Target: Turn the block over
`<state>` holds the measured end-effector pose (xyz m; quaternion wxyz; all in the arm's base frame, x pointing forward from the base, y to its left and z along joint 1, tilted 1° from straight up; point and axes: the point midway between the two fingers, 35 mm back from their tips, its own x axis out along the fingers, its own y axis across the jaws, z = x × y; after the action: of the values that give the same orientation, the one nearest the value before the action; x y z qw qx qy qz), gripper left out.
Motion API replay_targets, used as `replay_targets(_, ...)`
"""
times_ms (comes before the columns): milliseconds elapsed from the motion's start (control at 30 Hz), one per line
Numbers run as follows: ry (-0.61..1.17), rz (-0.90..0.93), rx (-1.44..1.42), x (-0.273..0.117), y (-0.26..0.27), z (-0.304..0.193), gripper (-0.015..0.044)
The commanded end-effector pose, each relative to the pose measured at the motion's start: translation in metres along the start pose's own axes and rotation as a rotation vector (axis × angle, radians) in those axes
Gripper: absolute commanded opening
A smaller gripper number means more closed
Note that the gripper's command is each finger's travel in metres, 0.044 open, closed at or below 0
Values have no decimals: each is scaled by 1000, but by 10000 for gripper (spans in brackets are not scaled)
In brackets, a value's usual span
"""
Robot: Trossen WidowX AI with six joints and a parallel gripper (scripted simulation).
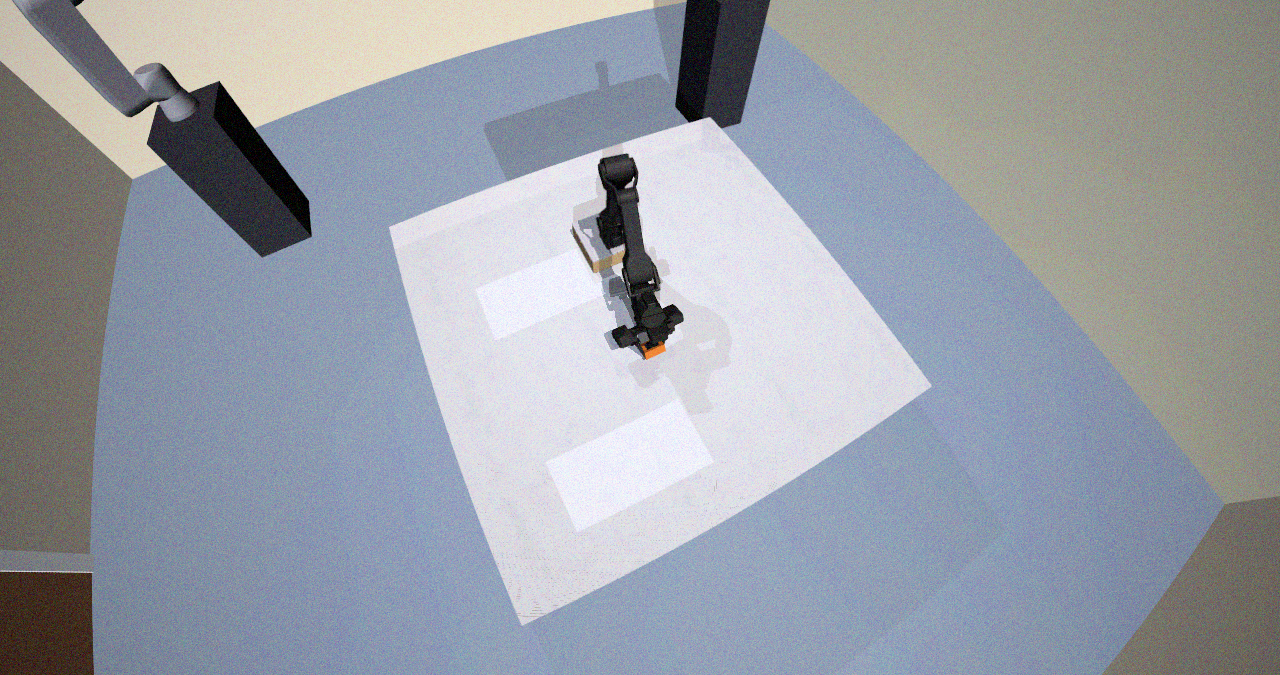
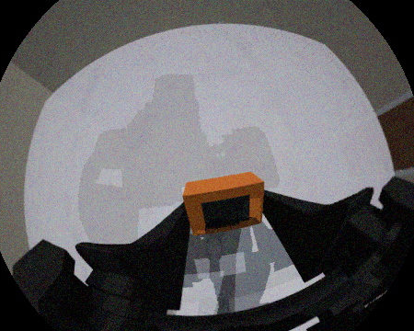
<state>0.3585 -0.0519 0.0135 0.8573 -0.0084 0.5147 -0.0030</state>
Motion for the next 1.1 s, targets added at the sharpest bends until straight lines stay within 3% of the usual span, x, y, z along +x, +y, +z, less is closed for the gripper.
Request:
replay_targets(0,-55,5,-4,-2,1,-4,0)
replay_targets(267,-143,3,-9,-5,2,-7,0)
replay_targets(1067,-456,2,-11,35,-2,-8,0)
